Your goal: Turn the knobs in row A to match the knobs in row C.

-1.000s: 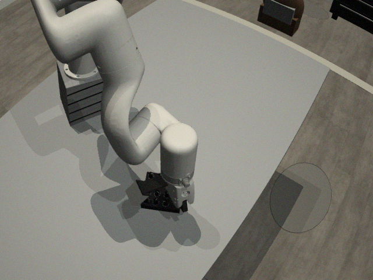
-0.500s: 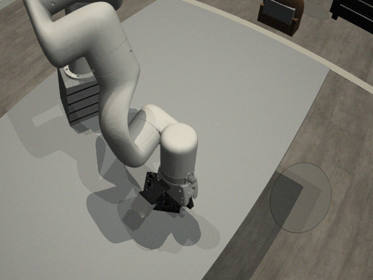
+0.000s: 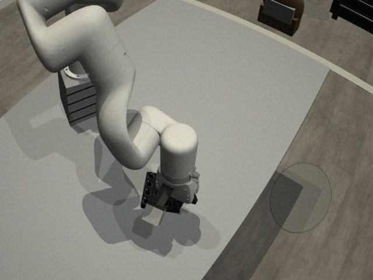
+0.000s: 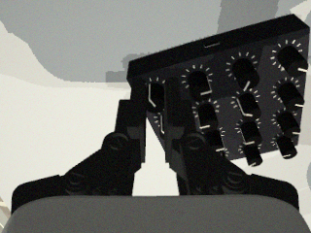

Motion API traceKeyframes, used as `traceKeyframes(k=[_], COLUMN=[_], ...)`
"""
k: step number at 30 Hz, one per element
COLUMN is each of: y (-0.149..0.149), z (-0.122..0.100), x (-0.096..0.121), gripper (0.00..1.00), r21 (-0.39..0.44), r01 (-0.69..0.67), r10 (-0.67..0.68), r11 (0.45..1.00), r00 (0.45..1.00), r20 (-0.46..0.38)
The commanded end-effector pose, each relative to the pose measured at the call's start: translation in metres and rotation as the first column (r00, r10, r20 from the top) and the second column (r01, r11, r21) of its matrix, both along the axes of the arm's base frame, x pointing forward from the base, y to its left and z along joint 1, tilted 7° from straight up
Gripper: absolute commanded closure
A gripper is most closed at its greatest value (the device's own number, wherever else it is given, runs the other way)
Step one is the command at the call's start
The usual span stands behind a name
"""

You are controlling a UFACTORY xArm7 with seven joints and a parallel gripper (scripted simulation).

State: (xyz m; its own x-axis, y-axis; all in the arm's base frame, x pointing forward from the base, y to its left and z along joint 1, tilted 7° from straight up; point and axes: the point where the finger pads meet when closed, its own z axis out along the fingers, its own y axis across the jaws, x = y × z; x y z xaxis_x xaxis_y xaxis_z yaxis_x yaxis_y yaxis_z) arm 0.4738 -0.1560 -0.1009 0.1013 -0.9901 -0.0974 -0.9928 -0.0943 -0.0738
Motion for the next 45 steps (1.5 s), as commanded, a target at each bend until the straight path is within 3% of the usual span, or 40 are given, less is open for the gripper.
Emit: traceKeyframes(k=[1, 10, 22, 45], y=[-0.0008, -0.0008, -0.0008, -0.0008], z=[0.0014, 0.0014, 0.0014, 0.0014], x=[0.0015, 0.0015, 0.0015, 0.0015], gripper=[0.92, 0.92, 0.92, 0.92], r21=[-0.004, -0.017, -0.026, -0.030], r01=[-0.091, -0.241, -0.338, -0.373], r10=[0.091, 0.242, 0.339, 0.374], r11=[0.996, 0.970, 0.941, 0.927], r00=[0.996, 0.970, 0.940, 0.927], r20=[0.011, 0.026, 0.034, 0.037])
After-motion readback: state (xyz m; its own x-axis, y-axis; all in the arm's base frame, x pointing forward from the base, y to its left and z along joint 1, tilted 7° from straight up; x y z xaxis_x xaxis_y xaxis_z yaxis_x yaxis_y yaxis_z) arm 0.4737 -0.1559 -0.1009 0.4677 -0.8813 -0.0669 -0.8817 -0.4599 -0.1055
